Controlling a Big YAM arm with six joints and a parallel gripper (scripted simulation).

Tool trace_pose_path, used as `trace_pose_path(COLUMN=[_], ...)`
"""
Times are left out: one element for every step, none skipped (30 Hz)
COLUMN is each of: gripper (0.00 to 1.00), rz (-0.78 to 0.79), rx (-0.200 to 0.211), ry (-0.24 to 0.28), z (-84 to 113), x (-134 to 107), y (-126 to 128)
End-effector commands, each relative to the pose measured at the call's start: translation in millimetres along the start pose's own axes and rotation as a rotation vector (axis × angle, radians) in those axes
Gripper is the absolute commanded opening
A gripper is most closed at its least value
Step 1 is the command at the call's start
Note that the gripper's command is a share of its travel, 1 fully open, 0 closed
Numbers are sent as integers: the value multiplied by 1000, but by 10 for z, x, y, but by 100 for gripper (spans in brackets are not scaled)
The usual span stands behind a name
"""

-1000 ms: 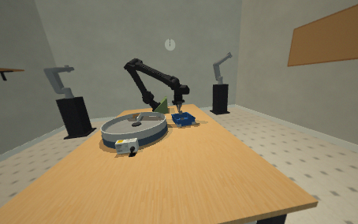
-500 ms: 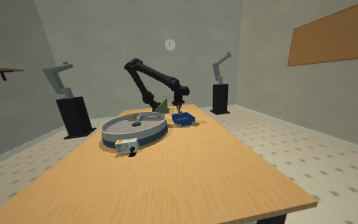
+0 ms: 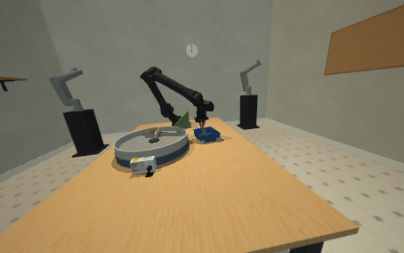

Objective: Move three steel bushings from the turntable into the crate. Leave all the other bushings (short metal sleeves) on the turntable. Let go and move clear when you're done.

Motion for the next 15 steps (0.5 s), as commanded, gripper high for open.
trace_pose_path(gripper=[0, 0, 0, 0, 0, 0, 0, 0, 0, 0, 0, 0, 0, 0, 0], rz=[3, -6, -6, -6, -6, 14, 19, 18, 13, 8, -1, -5, -4, 1, 3], rx=[25, 27, 25, 25, 25, 20, 12, 9, 8, 9, 22, 30, 36, 35, 34], ry=[-16, -13, -13, -13, -13, -17, -13, -9, -5, -3, -11, -18, -24, -26, -25], z=[15, -11, -41, -41, -41, -52, -95, -120, -143, -155, -109, -71, -39, -33, -40], x=[48, 94, 105, 105, 105, 28, -6, -8, 8, 25, 78, 104, 99, 79, 68], y=[13, 21, 54, 54, 54, 77, 56, 41, 28, 15, 39, 51, 52, 58, 60])
Point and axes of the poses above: the point where the finger pads meet when closed, its own z axis back along the fingers, its own y axis across the jaws, x = y × z, the point moved 6 cm from there along z, back along the fingers, and after that the axes turned 13 degrees about -z, right-handed, at the moved point
